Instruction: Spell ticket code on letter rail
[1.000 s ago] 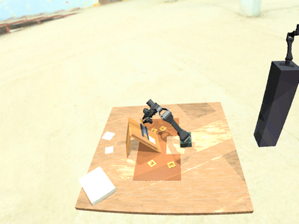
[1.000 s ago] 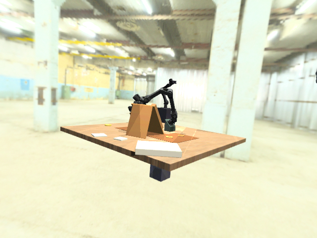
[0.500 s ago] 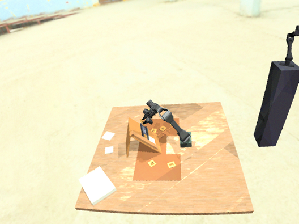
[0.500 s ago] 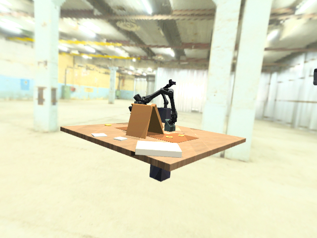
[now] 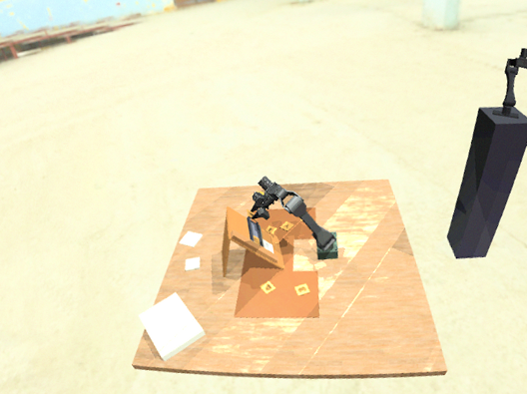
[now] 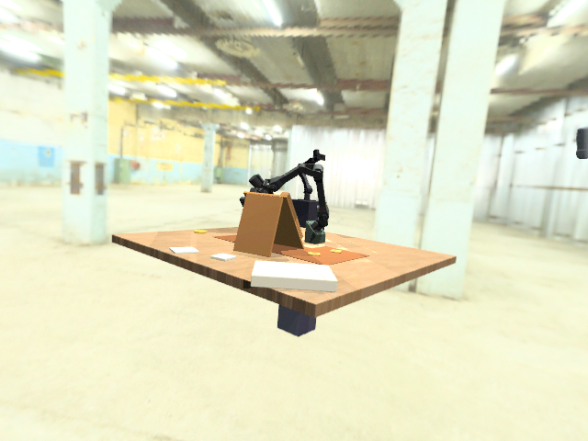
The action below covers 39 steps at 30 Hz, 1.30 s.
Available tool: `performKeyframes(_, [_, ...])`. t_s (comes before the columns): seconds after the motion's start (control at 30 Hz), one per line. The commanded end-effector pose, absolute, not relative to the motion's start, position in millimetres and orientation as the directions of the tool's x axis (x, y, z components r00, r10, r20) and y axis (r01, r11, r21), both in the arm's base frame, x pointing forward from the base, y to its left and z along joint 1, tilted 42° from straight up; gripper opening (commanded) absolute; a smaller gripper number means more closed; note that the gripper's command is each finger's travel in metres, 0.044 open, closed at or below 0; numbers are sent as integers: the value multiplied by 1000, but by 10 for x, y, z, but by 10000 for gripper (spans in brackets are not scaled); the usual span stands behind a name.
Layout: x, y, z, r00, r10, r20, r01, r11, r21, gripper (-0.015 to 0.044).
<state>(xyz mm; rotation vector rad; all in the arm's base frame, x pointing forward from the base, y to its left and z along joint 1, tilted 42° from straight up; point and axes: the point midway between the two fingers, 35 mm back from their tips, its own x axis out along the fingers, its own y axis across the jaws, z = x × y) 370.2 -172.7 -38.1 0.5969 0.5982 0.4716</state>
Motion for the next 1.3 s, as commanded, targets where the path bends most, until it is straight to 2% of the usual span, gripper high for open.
performKeyframes(0.0, [3689, -1702, -356, 732, 565, -381, -233, 733, 639, 0])
performKeyframes(1.27, [3643, -1559, -241, 732, 566, -381, -233, 732, 640, 0])
